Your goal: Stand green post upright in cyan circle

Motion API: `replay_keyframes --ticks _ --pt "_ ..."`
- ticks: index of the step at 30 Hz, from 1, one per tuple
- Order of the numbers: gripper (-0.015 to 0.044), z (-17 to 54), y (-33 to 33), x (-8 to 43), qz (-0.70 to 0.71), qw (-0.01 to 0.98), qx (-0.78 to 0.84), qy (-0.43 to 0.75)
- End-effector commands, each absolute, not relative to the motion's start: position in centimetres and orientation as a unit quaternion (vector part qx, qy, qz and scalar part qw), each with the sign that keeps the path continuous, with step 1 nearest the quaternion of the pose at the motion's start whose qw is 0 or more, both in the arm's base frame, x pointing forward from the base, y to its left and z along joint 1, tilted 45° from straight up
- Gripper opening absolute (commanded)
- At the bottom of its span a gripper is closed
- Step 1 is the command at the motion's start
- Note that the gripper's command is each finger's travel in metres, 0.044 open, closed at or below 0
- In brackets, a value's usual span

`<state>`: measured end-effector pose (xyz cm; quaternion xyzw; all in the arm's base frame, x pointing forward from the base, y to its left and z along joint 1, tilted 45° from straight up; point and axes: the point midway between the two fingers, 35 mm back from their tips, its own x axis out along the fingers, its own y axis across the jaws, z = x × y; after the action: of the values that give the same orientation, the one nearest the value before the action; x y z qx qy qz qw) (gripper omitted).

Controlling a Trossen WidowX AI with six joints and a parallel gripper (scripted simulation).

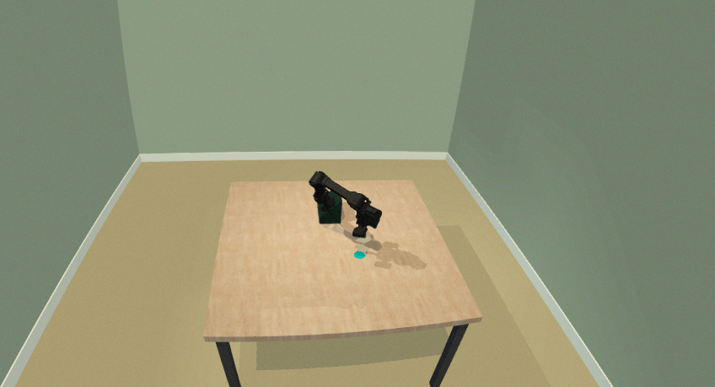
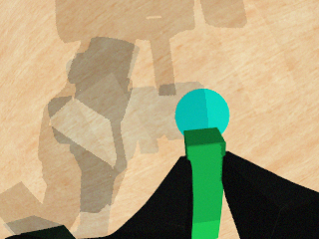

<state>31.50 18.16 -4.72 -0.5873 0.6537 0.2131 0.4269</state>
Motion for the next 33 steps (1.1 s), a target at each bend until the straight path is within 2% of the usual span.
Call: replay_keyframes --ticks 1,33 --pt "0.0022 -5.0 17.9 31.3 0.225 0.43 -0.578 0.656" --pt "0.0022 -6.7 17.2 31.3 0.303 0.487 -0.507 0.644"
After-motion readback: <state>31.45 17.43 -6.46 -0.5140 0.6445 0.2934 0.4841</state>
